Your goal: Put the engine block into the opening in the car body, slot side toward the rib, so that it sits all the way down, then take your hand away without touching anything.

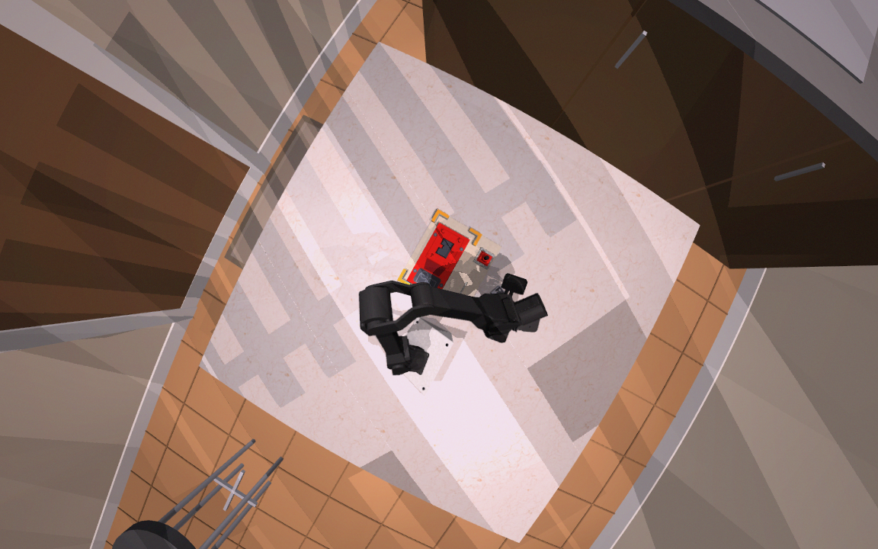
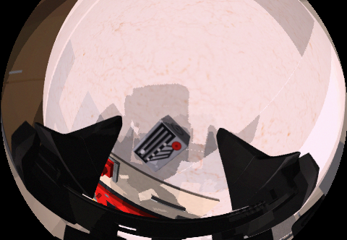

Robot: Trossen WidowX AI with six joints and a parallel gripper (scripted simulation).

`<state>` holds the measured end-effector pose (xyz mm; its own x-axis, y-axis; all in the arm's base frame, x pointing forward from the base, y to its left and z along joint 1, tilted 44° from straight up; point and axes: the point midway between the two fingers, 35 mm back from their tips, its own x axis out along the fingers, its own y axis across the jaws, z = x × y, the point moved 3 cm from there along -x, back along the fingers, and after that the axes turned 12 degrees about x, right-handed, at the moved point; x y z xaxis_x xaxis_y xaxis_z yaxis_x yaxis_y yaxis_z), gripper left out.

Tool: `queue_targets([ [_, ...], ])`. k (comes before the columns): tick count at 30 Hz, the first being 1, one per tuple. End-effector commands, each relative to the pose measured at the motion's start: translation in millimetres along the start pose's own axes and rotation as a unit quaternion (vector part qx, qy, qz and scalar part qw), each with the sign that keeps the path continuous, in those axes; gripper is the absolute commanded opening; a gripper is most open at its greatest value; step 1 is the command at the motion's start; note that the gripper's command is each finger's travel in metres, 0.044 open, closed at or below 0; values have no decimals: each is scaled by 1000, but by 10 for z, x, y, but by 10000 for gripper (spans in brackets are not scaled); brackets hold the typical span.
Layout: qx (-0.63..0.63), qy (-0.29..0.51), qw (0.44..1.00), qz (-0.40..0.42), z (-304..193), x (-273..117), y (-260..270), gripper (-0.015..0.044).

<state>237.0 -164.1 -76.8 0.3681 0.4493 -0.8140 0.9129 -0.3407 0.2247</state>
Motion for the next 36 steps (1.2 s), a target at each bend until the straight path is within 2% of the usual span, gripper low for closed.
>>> queue_targets([
  [1, 68, 15, 997, -37, 8, -38, 51, 440],
  [17, 284, 48, 943, -168, -114, -317, 213, 440],
  [30, 286, 48, 942, -169, -91, -284, 323, 440],
  [36, 286, 48, 942, -169, -120, -142, 280, 440],
])
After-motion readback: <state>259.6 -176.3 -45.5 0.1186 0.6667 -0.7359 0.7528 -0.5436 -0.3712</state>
